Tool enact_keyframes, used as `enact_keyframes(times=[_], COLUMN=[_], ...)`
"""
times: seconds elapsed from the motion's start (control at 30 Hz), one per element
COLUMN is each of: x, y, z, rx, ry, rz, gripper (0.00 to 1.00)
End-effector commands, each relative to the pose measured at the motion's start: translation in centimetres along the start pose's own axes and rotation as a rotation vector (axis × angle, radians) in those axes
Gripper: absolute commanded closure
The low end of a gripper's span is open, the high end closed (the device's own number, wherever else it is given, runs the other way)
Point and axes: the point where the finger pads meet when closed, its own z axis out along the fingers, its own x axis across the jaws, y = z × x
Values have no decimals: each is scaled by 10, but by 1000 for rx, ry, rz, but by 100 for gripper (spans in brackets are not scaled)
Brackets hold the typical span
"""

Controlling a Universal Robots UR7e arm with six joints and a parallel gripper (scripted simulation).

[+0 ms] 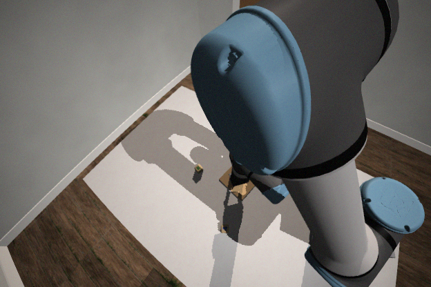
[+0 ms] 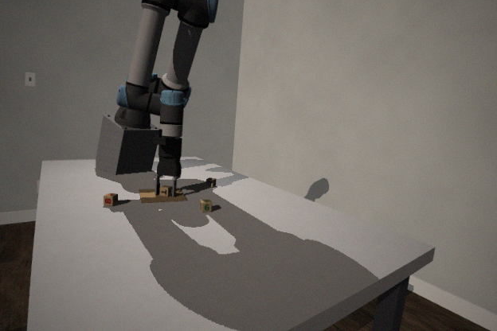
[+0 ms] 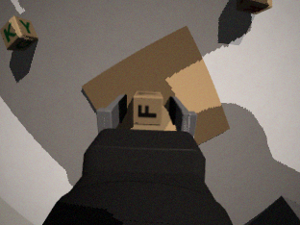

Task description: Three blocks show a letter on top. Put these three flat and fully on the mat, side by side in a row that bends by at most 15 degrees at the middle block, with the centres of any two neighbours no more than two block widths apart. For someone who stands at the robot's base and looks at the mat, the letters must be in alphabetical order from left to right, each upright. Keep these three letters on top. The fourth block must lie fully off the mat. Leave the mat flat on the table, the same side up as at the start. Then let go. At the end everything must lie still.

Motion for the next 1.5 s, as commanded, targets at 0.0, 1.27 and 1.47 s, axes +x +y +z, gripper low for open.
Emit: enact_keyframes(times=[0.0,1.27,1.47], x=[0,0,0], y=[0,0,0], z=[0,0,0], rx=[1,1,1], ry=[-1,-1,-1], rz=[0,0,0], gripper=[0,13,43])
